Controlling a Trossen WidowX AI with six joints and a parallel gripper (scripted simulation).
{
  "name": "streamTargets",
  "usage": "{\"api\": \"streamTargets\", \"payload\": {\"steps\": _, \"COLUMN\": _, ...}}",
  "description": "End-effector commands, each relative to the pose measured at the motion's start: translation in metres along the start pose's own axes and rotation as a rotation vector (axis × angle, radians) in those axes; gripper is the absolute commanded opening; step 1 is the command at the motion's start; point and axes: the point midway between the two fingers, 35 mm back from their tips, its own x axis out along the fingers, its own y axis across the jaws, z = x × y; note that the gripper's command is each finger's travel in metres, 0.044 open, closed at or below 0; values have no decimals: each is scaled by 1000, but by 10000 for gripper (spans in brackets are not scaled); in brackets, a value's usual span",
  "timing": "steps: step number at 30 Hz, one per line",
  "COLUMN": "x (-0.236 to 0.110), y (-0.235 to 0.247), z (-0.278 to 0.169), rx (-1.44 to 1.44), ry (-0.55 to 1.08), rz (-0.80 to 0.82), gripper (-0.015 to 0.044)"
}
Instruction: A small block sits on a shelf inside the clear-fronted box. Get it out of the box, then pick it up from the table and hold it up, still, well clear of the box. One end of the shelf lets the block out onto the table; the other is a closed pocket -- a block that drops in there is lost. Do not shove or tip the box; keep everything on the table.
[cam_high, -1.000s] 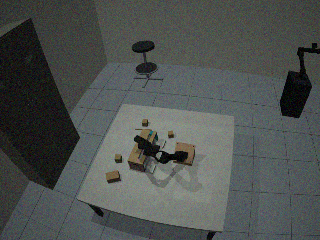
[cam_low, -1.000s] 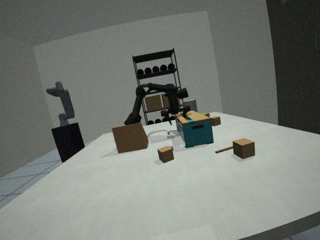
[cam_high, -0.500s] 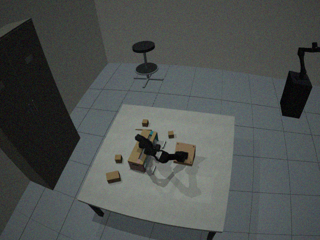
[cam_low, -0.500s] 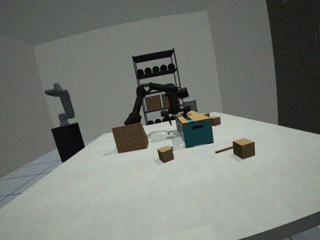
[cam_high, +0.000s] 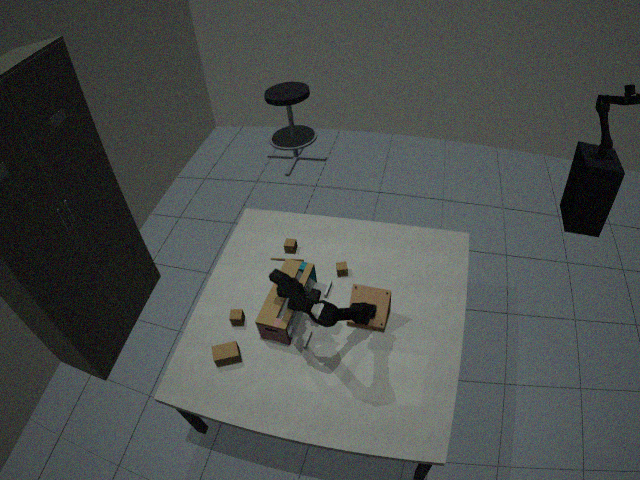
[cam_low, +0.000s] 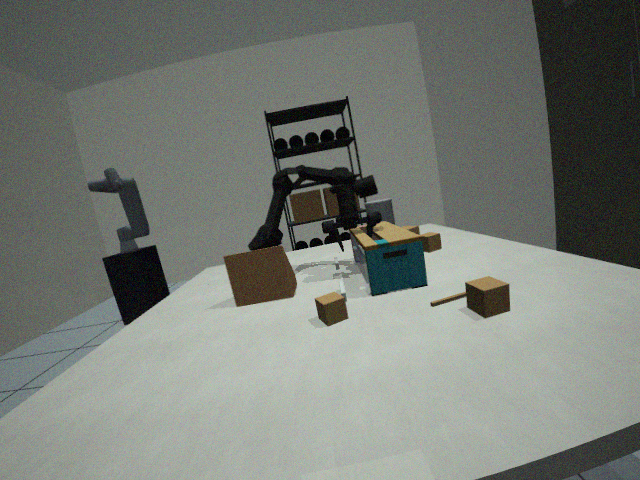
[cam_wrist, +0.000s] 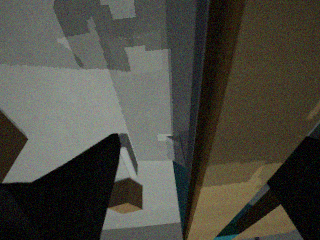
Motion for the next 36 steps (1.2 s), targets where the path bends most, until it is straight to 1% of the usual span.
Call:
{"api": "streamTargets", "payload": {"steps": 1, "x": 0, "y": 0, "z": -1, "rx": 4, "ry": 0, "rz": 1, "gripper": 400}}
{"api": "streamTargets", "payload": {"steps": 25, "x": 8, "y": 0, "z": -23, "rx": 4, "ry": 1, "rz": 1, "gripper": 400}}
{"api": "streamTargets", "payload": {"steps": 30, "x": 5, "y": 0, "z": -14, "rx": 4, "ry": 0, "rz": 1, "gripper": 400}}
{"api": "streamTargets", "payload": {"steps": 36, "x": 5, "y": 0, "z": -13, "rx": 4, "ry": 0, "rz": 1, "gripper": 400}}
